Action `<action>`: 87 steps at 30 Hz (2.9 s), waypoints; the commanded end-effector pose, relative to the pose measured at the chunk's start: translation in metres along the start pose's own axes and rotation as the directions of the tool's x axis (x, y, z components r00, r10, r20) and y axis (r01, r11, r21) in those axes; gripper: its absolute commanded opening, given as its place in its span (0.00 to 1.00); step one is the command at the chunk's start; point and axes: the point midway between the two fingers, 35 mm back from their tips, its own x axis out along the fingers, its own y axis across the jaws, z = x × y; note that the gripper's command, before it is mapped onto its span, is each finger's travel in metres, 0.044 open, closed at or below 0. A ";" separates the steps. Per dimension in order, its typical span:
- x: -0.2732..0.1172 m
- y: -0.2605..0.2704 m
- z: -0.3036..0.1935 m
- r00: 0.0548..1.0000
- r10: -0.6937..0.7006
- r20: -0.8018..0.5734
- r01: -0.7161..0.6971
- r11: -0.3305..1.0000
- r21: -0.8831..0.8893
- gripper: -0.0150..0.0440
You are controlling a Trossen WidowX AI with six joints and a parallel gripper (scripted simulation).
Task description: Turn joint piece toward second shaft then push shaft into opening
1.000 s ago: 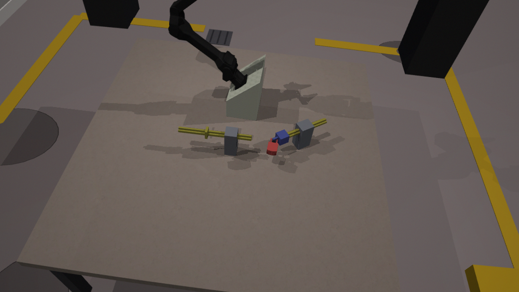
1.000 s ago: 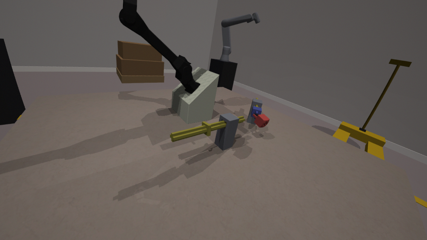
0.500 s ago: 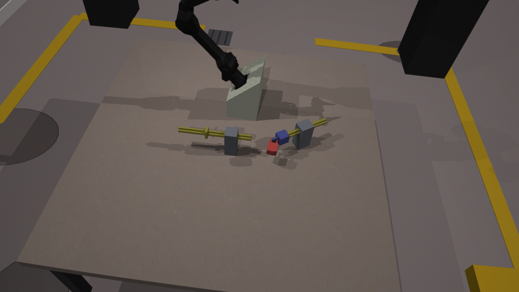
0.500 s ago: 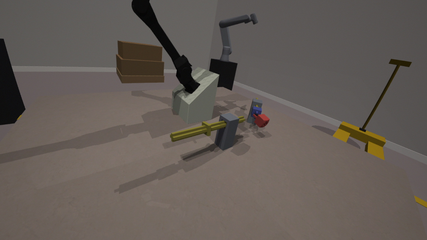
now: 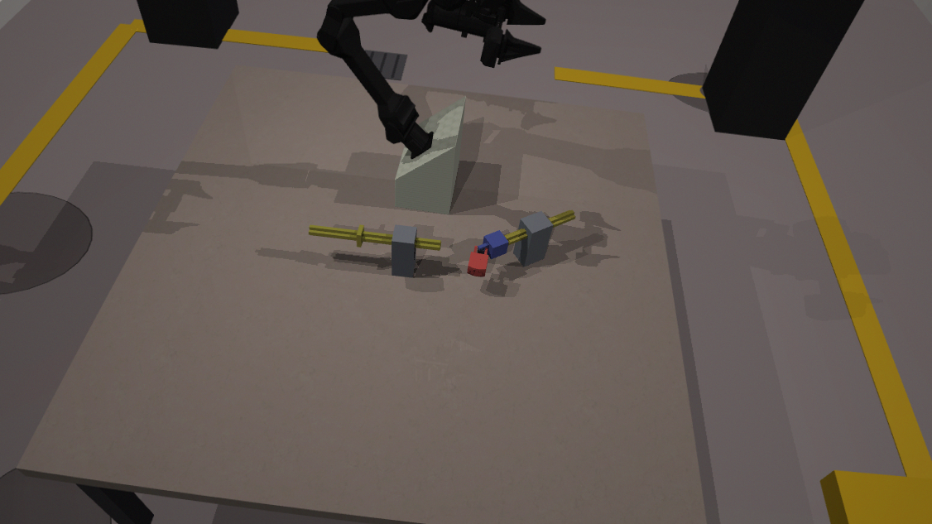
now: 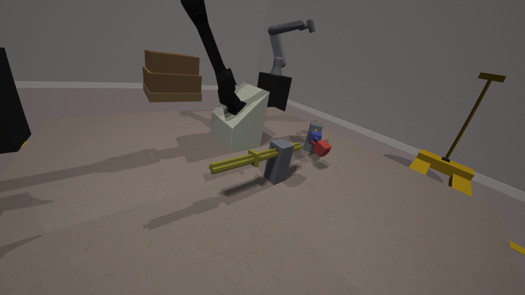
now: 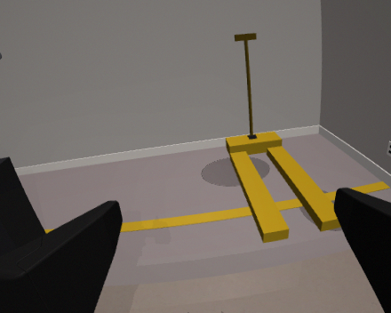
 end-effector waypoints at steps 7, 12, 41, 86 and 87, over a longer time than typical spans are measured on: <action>0.023 -0.062 -0.042 0.973 -0.129 -0.191 0.171 0.960 0.223 1.00; 0.033 -0.090 -0.067 0.939 -0.172 -0.297 0.266 0.911 0.314 1.00; 0.039 -0.219 -0.254 0.479 -0.190 -0.857 0.843 0.374 0.388 1.00; 0.021 -0.273 -0.461 0.099 0.158 -0.983 0.995 -0.032 0.095 1.00; 0.021 -0.273 -0.462 0.099 0.158 -0.983 0.995 -0.032 0.095 1.00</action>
